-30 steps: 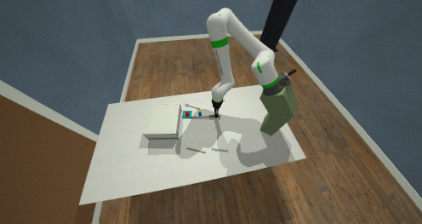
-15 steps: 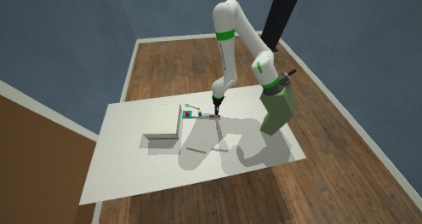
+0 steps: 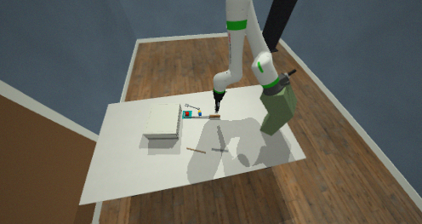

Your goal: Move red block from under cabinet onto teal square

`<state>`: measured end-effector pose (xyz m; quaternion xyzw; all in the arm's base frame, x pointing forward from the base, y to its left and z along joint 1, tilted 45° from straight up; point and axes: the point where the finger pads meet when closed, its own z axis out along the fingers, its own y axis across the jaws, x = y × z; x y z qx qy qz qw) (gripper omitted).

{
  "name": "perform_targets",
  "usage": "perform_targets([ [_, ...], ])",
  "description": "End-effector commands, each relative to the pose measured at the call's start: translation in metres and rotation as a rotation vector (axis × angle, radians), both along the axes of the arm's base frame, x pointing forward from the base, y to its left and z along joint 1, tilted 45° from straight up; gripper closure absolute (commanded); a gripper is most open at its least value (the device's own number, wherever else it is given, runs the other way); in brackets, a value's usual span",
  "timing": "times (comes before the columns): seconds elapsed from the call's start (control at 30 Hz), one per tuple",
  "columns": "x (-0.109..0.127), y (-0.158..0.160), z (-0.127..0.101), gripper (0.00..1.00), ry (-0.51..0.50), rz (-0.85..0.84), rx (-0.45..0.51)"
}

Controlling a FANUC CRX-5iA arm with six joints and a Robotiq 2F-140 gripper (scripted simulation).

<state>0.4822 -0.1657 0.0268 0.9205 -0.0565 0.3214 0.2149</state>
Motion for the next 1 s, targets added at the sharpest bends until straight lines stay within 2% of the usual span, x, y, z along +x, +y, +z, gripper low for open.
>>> perform_targets([
  [0.0,-0.008,0.007,0.012,0.67,0.022,-0.018,-0.008],
  [0.5,-0.022,0.018,0.03,0.67,0.022,-0.018,-0.008],
  [0.97,-0.024,0.02,0.032,0.67,0.022,-0.018,-0.008],
])
